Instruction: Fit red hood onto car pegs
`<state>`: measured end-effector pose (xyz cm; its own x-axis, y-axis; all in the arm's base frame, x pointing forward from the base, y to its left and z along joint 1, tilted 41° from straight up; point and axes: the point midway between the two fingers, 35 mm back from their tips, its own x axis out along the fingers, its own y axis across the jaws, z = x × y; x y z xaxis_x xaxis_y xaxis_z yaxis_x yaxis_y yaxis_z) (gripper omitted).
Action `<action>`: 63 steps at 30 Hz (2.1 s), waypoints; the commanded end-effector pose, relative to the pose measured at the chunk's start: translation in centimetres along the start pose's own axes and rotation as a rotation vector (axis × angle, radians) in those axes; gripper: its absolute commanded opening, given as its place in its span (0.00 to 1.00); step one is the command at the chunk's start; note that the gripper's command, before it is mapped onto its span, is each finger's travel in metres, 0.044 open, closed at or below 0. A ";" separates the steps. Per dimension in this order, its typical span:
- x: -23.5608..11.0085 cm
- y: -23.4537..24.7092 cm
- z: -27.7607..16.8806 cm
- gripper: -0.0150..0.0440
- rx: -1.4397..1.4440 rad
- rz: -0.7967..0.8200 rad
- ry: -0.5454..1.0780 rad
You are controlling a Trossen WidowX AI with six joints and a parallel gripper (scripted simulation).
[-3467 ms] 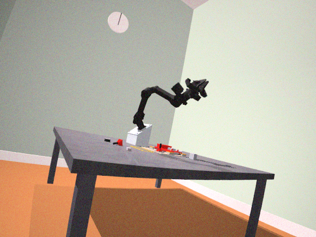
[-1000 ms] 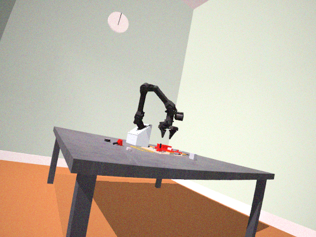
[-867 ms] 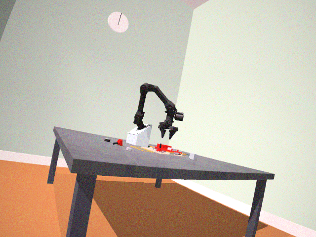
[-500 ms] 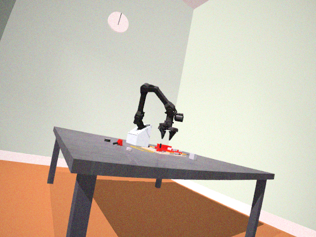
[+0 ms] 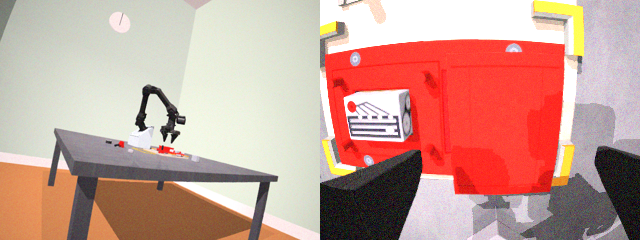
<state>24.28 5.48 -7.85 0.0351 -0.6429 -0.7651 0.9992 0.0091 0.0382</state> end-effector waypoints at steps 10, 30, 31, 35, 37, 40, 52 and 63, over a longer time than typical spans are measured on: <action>0.9 0.1 0.1 1.00 -0.002 0.002 -0.005; 2.2 0.1 0.1 1.00 -0.001 0.002 -0.007; 2.3 0.1 0.1 1.00 -0.001 0.002 -0.007; 2.6 0.1 0.1 1.00 -0.001 0.002 -0.007; 2.7 0.1 0.1 1.00 -0.001 0.002 -0.007; 2.9 0.1 0.1 1.00 -0.001 0.002 -0.007; 3.4 0.1 0.2 1.00 -0.001 0.002 -0.008; 3.9 0.1 0.2 1.00 -0.001 0.002 -0.008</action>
<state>24.44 3.07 -10.64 0.0351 -0.6451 -0.7633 0.9992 0.0088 0.0385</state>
